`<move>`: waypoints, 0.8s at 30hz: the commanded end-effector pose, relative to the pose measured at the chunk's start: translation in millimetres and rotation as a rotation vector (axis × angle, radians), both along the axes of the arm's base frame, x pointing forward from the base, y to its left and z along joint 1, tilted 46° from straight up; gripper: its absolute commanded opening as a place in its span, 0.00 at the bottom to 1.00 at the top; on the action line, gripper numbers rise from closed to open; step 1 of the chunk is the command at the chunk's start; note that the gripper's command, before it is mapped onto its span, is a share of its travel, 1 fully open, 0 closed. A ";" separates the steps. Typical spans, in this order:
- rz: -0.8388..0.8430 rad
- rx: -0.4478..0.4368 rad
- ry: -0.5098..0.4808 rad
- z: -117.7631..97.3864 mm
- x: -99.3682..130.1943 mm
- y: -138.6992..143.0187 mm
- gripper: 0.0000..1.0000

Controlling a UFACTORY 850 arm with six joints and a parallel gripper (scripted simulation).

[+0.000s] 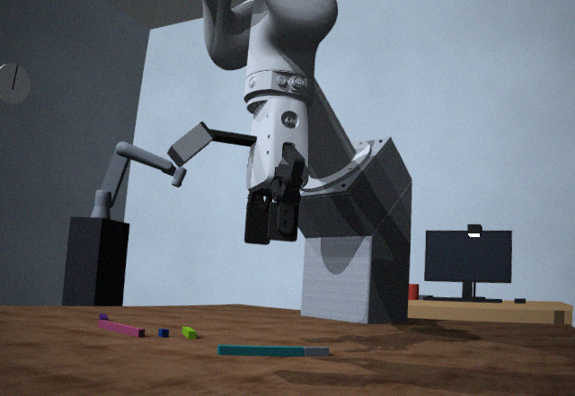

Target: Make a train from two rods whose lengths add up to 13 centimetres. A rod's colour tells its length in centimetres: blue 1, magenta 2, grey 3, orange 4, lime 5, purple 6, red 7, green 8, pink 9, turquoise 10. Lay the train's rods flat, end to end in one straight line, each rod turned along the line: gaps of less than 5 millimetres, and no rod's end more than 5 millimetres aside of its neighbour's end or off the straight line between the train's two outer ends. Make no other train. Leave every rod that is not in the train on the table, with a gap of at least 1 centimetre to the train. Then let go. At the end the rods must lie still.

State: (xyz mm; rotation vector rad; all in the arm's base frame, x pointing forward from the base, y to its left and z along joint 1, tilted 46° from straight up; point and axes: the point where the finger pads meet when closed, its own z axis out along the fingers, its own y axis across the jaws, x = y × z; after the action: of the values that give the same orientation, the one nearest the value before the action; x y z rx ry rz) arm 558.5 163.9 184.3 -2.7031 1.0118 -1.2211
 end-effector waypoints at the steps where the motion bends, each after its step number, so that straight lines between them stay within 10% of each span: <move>1: 0.000 0.000 -0.001 14.8 -13.3 5.3 1.00; 24: 0.000 0.000 -0.001 42.8 -40.5 15.2 1.00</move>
State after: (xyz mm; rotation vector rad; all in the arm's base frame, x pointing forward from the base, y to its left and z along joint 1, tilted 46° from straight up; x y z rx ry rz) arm 518.0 178.5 226.3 -2.7036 1.0122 -1.2212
